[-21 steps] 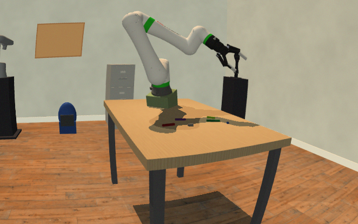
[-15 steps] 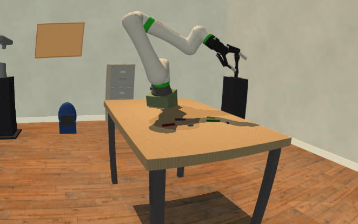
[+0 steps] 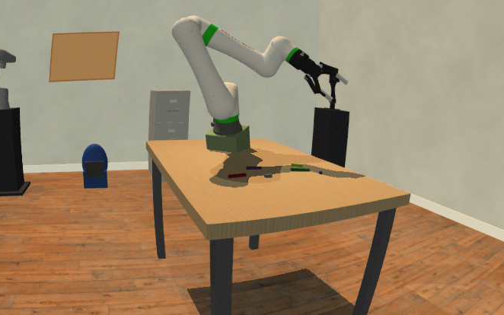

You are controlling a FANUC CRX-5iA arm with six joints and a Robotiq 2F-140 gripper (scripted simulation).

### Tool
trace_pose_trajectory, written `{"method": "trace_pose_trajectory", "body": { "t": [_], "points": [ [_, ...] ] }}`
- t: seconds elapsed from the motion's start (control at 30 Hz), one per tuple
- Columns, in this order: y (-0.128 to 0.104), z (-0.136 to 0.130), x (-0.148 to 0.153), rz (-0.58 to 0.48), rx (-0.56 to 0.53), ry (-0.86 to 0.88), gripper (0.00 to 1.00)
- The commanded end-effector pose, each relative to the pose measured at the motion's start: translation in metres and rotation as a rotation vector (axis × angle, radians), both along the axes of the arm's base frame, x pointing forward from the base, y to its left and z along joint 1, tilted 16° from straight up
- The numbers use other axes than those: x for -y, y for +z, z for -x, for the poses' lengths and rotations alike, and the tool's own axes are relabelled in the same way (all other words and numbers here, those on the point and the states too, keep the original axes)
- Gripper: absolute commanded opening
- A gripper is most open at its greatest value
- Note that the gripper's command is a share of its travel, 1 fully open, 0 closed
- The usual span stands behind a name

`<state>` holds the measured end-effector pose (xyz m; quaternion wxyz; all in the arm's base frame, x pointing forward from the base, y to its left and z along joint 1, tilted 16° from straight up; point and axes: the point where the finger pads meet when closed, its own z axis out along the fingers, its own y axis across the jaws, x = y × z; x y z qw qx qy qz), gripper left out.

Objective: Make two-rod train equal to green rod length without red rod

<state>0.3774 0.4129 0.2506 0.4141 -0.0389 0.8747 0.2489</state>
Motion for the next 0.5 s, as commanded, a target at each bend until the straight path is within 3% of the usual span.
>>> {"method": "trace_pose_trajectory", "body": {
  "t": [0.0, 0.33, 0.4, 0.47],
  "points": [
    [0.000, -0.003, 0.002, -0.015, -0.011, -0.019, 1.00],
    [-0.001, -0.045, 0.030, -0.216, -0.159, -0.289, 1.00],
    [-0.001, -0.045, 0.030, -0.216, -0.159, -0.289, 1.00],
    [-0.002, -0.059, 0.042, -0.291, -0.208, -0.387, 1.00]
  ]
}}
